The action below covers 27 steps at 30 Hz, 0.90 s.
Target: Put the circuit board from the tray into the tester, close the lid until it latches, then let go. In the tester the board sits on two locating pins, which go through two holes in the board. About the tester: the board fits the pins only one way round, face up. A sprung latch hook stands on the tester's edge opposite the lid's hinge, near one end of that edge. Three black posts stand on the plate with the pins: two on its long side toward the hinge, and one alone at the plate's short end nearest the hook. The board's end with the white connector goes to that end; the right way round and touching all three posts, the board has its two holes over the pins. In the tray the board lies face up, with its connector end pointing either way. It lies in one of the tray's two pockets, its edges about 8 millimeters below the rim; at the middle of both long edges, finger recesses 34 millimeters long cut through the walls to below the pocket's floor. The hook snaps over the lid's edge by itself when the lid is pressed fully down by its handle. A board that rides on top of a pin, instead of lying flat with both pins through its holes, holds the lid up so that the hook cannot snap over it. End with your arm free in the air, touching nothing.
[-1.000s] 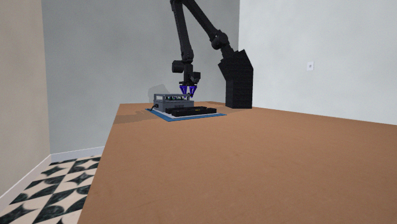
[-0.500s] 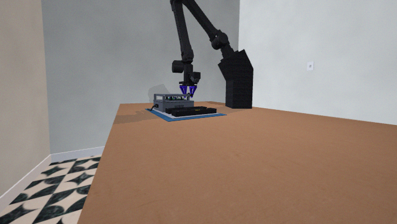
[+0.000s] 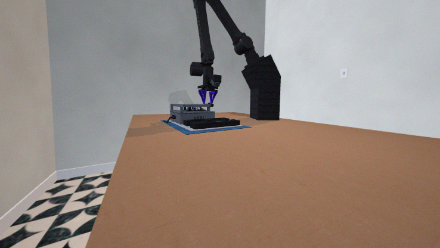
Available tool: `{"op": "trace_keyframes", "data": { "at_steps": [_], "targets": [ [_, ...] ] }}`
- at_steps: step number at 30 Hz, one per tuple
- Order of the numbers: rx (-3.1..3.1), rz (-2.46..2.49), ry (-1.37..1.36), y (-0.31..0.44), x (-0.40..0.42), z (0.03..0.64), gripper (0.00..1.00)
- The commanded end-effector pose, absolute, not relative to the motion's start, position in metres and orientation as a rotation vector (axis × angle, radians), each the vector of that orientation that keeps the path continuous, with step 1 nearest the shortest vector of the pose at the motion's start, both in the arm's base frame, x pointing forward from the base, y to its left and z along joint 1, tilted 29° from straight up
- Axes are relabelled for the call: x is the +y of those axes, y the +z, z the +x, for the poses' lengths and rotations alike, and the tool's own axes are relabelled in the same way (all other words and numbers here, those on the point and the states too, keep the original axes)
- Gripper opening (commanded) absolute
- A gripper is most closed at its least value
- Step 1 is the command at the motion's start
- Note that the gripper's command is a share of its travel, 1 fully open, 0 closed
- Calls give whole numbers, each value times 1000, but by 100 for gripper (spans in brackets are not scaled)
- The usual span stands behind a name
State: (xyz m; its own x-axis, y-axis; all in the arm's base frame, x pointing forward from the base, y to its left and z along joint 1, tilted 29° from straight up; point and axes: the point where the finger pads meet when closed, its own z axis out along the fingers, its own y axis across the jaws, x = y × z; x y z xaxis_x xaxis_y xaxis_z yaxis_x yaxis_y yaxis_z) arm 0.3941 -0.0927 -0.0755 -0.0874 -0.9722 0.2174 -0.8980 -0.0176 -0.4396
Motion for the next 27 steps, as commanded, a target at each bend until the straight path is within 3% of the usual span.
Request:
{"op": "trace_keyframes", "data": {
  "at_steps": [1,27],
  "targets": [
    [2085,-2014,-715,-67,-85,388,48],
    [2076,-2014,-719,-11,-69,364,48]
  ]
}}
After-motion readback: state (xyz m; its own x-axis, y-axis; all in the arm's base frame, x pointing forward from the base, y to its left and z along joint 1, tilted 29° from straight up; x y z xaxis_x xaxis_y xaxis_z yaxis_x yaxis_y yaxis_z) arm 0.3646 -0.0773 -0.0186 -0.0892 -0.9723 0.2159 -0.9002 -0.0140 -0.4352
